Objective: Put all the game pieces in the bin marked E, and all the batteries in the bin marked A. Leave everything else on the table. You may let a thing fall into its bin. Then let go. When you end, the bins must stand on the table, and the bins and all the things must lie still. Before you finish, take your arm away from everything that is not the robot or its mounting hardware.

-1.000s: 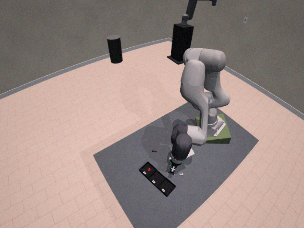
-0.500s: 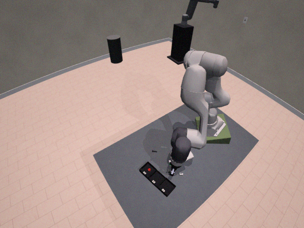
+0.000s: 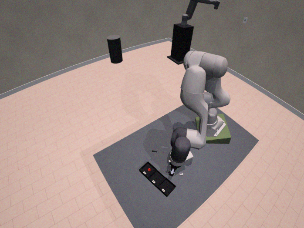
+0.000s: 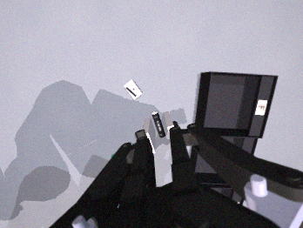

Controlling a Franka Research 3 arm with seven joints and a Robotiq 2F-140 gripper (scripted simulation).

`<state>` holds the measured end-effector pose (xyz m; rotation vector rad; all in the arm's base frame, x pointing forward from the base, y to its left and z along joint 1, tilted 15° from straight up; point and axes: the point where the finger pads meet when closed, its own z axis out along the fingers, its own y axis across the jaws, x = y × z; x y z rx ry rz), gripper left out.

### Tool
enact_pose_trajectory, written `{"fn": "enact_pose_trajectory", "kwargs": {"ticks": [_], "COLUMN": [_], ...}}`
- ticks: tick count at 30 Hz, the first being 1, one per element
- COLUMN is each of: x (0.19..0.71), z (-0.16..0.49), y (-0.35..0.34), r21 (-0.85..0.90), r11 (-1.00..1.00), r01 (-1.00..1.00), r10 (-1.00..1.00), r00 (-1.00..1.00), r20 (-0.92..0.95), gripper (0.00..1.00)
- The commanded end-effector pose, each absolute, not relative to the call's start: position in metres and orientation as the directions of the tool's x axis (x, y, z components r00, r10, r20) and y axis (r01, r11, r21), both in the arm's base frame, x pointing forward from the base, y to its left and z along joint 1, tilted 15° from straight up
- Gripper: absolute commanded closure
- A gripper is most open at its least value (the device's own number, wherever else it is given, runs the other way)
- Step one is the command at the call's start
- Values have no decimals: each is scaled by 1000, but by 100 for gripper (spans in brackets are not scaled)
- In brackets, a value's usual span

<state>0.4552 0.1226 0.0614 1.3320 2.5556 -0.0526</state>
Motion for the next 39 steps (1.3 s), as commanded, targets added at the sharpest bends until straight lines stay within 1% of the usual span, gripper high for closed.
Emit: {"fn": "enact_pose_trajectory", "kwargs": {"ticks": [1, 13, 14, 39], "x": [455, 455, 455, 455], "z": [62, 62, 62, 62], "y": [121, 120, 120, 120], "r21": [88, 88, 88, 88], "r11": [585, 585, 585, 585], "r01": [806, 806, 806, 806], "r10": [797, 797, 797, 797], "r00": [-552, -552, -552, -552], "r20": [-244, -244, -244, -244], "gripper": [85, 85, 97, 97]}}
